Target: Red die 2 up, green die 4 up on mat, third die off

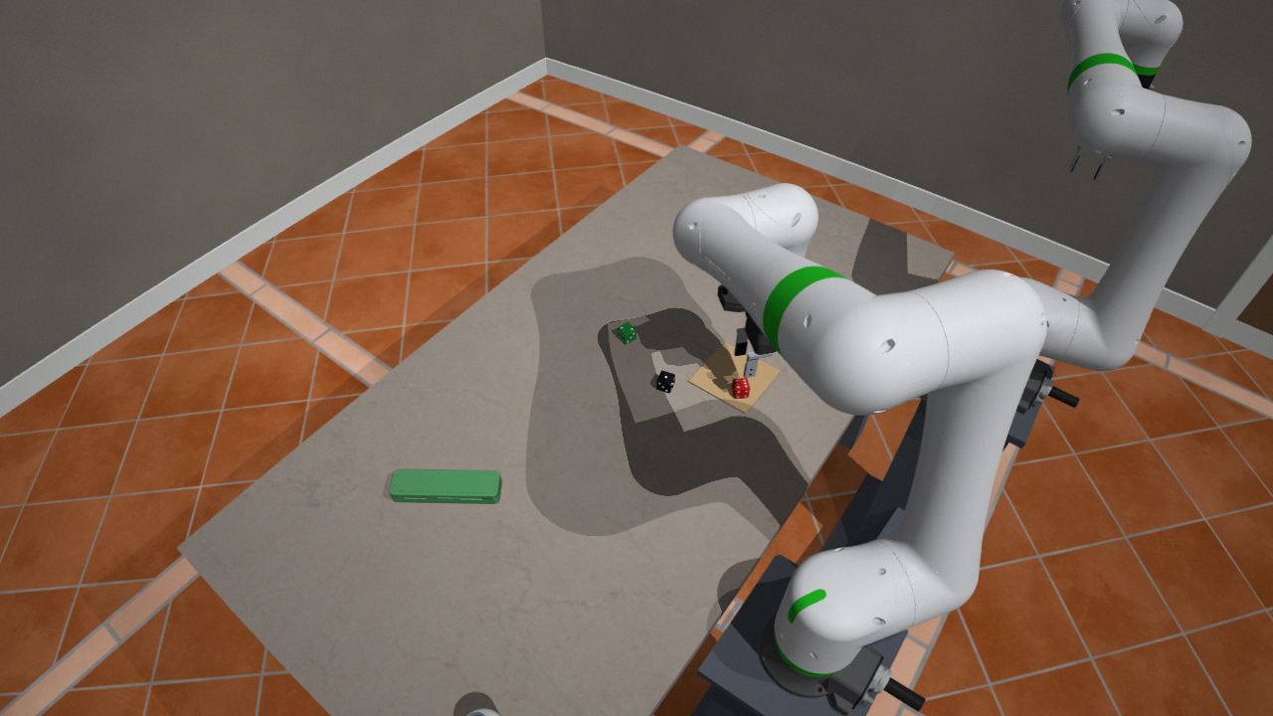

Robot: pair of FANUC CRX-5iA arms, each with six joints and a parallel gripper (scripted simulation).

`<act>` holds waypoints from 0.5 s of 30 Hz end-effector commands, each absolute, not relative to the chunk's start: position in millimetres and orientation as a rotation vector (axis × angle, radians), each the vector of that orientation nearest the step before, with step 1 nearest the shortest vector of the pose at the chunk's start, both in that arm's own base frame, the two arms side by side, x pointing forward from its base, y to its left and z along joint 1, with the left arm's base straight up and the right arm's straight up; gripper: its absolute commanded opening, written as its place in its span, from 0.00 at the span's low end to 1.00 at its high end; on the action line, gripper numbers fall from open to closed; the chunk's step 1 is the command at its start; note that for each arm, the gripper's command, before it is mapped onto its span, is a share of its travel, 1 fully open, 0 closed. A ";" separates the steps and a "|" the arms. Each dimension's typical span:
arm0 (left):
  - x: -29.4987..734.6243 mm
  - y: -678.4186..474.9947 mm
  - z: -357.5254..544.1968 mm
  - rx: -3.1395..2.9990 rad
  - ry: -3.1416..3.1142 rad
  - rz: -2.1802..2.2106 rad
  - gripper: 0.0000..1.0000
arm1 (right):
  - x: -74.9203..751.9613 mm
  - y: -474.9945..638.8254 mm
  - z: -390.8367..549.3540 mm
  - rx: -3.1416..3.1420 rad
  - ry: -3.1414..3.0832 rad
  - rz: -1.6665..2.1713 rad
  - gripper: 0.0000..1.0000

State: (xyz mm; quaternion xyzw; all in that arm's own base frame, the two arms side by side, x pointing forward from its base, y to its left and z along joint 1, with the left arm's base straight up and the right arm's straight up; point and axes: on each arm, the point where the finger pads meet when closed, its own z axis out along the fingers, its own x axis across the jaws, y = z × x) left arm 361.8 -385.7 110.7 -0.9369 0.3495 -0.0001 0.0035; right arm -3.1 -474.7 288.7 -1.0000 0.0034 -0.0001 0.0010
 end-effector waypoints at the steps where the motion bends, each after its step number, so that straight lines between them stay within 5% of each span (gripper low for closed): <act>1: 362.6 -388.7 111.7 -2.889 1.234 0.000 1.00 | -3.3 -475.0 289.7 -3.142 0.011 0.000 1.00; 5: 362.6 -389.0 111.7 -2.882 1.250 0.000 1.00 | -3.3 -475.0 289.7 -3.142 0.011 0.000 1.00; 6: 362.6 -389.0 111.7 -2.882 1.250 0.000 0.87 | -3.3 -475.0 289.7 -3.142 0.011 0.000 1.00; 15: 362.6 -389.0 111.7 -2.882 1.250 0.000 0.87 | -3.3 -475.0 289.7 -3.142 0.011 0.000 1.00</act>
